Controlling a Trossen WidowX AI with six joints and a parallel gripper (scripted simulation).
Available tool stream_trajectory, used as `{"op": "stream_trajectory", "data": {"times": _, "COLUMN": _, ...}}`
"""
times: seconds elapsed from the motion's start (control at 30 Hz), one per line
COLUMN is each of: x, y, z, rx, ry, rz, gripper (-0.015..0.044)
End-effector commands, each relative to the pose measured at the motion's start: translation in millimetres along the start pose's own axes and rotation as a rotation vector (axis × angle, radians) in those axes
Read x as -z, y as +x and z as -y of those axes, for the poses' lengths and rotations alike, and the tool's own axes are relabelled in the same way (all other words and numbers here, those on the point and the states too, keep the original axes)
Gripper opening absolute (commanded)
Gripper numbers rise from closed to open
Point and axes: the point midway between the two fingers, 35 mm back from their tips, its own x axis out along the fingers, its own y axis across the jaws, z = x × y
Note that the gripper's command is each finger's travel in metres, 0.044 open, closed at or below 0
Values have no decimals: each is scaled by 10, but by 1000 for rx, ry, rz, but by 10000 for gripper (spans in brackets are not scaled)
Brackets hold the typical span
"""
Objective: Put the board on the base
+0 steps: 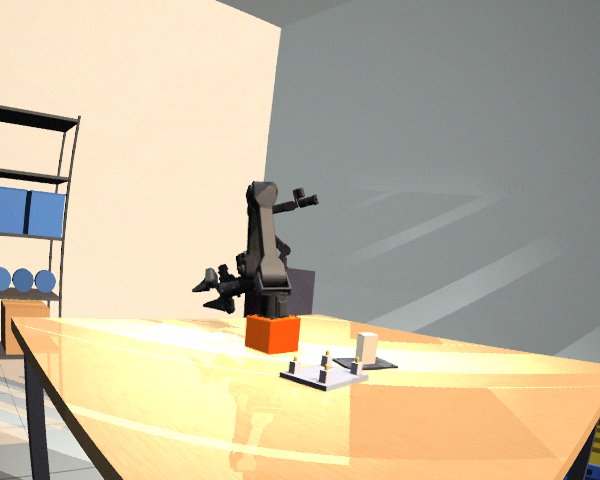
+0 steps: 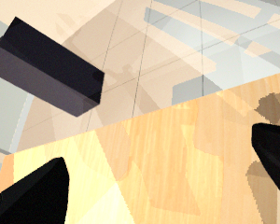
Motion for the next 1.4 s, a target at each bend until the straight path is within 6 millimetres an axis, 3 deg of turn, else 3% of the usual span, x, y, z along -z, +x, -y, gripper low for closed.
{"op": "stream_trajectory", "data": {"times": 0.0, "x": -11, "y": -15, "z": 23, "rx": 8, "ry": 7, "rz": 4, "gripper": 426}}
{"op": "stream_trajectory", "data": {"times": 0.13, "x": -198, "y": -359, "z": 475, "rx": 174, "ry": 144, "rz": 79, "gripper": 440}}
{"op": "stream_trajectory", "data": {"times": 0.37, "x": -353, "y": -1342, "z": 1260, "rx": 495, "ry": 438, "rz": 255, "gripper": 440}}
{"op": "stream_trajectory", "data": {"times": 0.53, "x": -253, "y": -2161, "z": 1615, "rx": 694, "ry": 637, "rz": 390, "gripper": 440}}
{"op": "stream_trajectory", "data": {"times": 0.7, "x": 1, "y": -2984, "z": 1776, "rx": 872, "ry": 862, "rz": 526, "gripper": 440}}
{"op": "stream_trajectory", "data": {"times": 0.87, "x": 396, "y": -3777, "z": 1719, "rx": 1029, "ry": 1134, "rz": 674, "gripper": 440}}
{"op": "stream_trajectory", "data": {"times": 1.03, "x": 894, "y": -4468, "z": 1450, "rx": 1162, "ry": 1417, "rz": 832, "gripper": 440}}
{"op": "stream_trajectory", "data": {"times": 1.2, "x": 1455, "y": -5003, "z": 981, "rx": 1266, "ry": 1715, "rz": 1001, "gripper": 440}}
{"op": "stream_trajectory", "data": {"times": 1.37, "x": 2013, "y": -5318, "z": 342, "rx": 1330, "ry": 2023, "rz": 1172, "gripper": 440}}
